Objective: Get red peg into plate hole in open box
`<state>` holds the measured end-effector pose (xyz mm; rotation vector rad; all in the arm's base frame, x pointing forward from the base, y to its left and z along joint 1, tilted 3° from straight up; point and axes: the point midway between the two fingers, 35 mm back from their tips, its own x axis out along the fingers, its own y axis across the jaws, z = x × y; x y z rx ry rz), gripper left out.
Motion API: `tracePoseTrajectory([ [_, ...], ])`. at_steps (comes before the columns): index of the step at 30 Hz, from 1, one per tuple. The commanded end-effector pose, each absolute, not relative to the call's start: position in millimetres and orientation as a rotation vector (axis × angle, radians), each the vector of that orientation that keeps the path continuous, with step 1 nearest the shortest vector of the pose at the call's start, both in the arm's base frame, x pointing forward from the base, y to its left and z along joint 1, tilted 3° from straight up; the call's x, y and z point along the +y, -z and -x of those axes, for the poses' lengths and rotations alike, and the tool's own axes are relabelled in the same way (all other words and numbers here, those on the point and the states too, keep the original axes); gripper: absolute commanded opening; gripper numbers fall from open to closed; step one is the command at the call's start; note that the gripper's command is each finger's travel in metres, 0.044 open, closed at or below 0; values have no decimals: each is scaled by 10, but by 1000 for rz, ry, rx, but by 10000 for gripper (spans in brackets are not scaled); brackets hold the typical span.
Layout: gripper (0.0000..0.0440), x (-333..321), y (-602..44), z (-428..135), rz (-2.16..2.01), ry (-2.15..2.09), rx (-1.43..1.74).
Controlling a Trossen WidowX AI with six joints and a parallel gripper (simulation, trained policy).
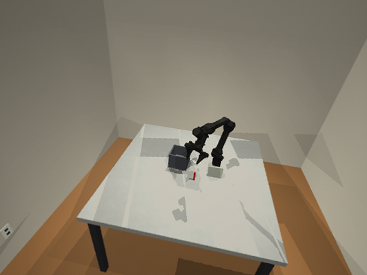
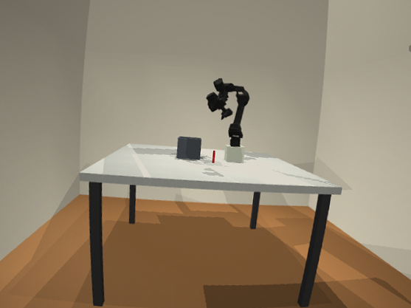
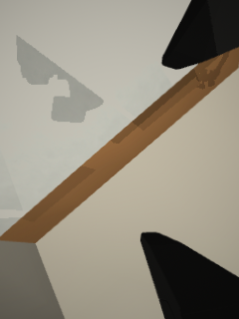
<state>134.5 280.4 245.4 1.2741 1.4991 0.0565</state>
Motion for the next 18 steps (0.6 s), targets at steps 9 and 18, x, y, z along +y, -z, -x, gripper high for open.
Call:
tracePoseTrajectory([
  [9, 440, 2271, -1738, -1563, -1183, 424, 1476],
  [18, 440, 1934, -1341, -1555, -1100, 686, 1469],
])
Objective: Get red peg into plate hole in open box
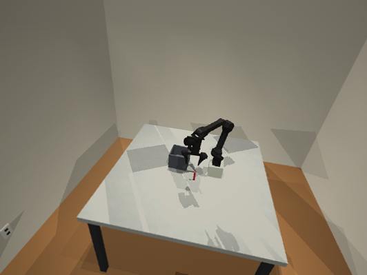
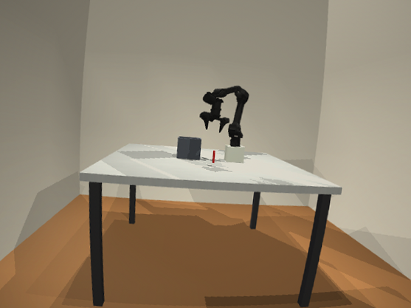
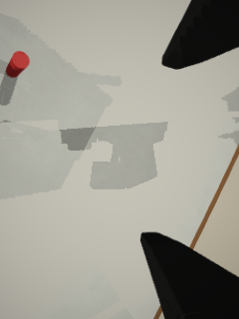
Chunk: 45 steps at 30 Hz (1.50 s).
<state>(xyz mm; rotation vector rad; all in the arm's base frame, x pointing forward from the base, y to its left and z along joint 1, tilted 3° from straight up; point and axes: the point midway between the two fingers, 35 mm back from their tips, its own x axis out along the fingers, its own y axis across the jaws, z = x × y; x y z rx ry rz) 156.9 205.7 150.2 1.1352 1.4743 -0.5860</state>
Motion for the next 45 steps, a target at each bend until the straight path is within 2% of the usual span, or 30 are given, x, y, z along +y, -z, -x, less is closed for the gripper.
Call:
tracePoseTrajectory([
  [1, 440, 1906, -1298, -1550, -1090, 710, 1468],
  [19, 429, 1540, -669, -1413, -865, 967, 1451],
  [45, 407, 1362, 114, -1388, -782, 1026, 1377],
])
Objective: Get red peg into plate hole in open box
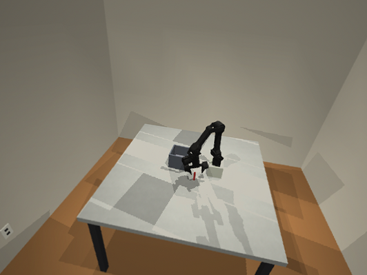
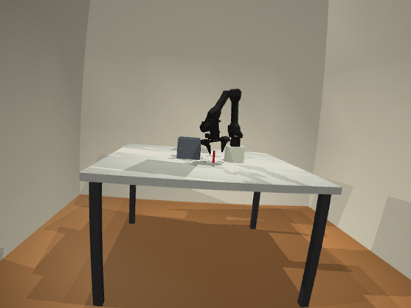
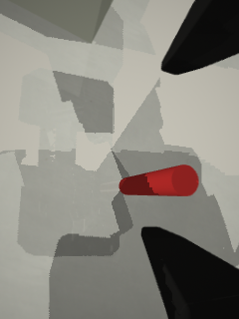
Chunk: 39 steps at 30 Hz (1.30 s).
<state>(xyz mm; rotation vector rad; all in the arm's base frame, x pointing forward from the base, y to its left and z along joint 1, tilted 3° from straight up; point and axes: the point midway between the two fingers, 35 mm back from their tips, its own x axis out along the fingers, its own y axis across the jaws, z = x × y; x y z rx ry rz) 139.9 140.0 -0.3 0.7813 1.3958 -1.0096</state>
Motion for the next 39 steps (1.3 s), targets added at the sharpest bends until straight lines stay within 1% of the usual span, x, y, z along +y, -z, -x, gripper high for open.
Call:
tracePoseTrajectory([
  [1, 405, 1358, 143, -1389, -785, 1028, 1373],
  [3, 397, 1353, 198, -1392, -790, 1031, 1366],
  [5, 375, 1356, 247, -1398, -794, 1032, 1362],
  [18, 66, 1505, 463, -1492, -799, 969, 1379],
  [21, 7, 1546, 489, -1507, -796, 949, 1389],
  [22, 0, 1571, 482, -1530, -804, 940, 1389],
  [39, 0, 1832, 158, -1750, -934, 861, 1370],
])
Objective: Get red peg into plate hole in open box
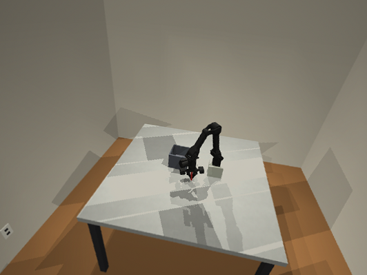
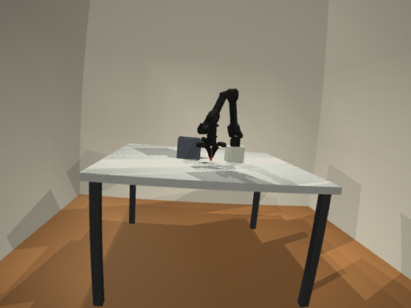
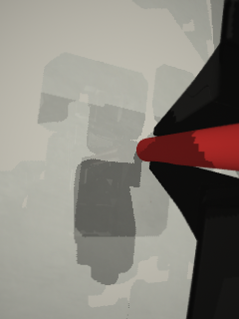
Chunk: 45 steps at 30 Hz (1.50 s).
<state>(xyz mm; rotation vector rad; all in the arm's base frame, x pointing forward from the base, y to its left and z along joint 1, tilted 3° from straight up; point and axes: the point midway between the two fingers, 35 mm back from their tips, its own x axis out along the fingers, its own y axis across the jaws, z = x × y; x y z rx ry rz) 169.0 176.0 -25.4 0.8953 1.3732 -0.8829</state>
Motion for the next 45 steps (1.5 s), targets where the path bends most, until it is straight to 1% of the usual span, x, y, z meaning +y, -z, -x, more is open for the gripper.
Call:
tracePoseTrajectory([
  [1, 0, 1847, 133, -1767, -943, 855, 1368],
  [15, 0, 2032, -361, -2083, -1060, 733, 1320],
  [23, 0, 2028, -719, -2327, -1103, 659, 1262],
  [35, 0, 1727, -1212, -2675, -1116, 630, 1164],
  [45, 0, 1301, -1389, -2886, -1103, 686, 1092],
])
